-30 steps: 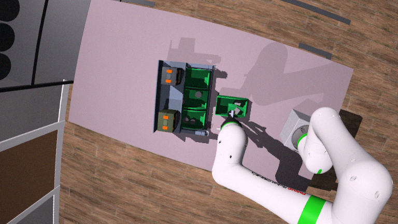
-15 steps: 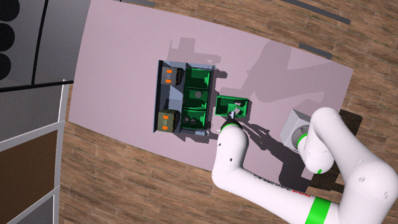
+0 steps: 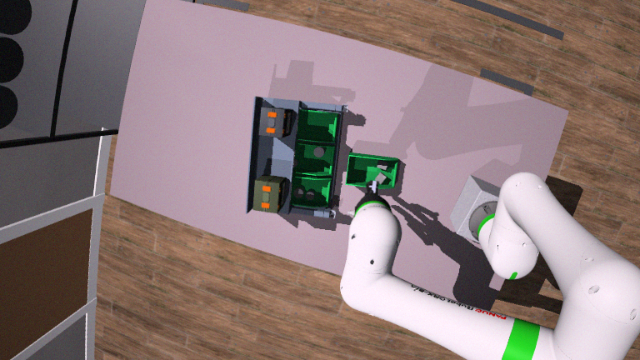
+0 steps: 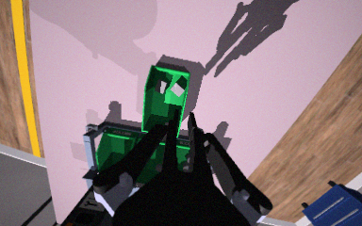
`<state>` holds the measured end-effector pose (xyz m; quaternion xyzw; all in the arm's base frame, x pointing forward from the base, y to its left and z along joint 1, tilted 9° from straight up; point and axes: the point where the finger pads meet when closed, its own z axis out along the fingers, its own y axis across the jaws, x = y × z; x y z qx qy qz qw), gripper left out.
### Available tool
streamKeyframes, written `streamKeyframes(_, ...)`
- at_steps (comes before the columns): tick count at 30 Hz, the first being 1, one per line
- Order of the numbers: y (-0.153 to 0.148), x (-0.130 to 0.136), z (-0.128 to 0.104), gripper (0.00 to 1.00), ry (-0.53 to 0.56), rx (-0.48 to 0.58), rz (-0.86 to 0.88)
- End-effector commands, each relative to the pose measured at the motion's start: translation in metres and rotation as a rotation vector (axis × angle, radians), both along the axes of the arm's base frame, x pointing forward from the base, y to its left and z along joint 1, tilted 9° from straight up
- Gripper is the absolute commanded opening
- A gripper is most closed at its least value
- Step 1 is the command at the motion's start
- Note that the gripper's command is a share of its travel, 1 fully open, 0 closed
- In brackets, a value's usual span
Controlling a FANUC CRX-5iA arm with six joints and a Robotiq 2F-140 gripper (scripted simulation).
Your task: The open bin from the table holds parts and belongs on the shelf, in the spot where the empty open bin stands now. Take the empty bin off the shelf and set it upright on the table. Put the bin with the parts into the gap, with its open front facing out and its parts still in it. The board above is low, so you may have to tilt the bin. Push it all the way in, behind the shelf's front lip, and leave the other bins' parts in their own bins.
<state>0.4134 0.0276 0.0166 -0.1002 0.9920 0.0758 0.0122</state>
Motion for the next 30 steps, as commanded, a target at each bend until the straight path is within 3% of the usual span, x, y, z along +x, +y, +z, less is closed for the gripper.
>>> streamKeyframes(1,-0.001,0.001,0.004,0.24,-0.001,0.000,0.000)
streamKeyframes(30,-0.005,0.000,0.030,0.24,-0.001,0.000,0.000)
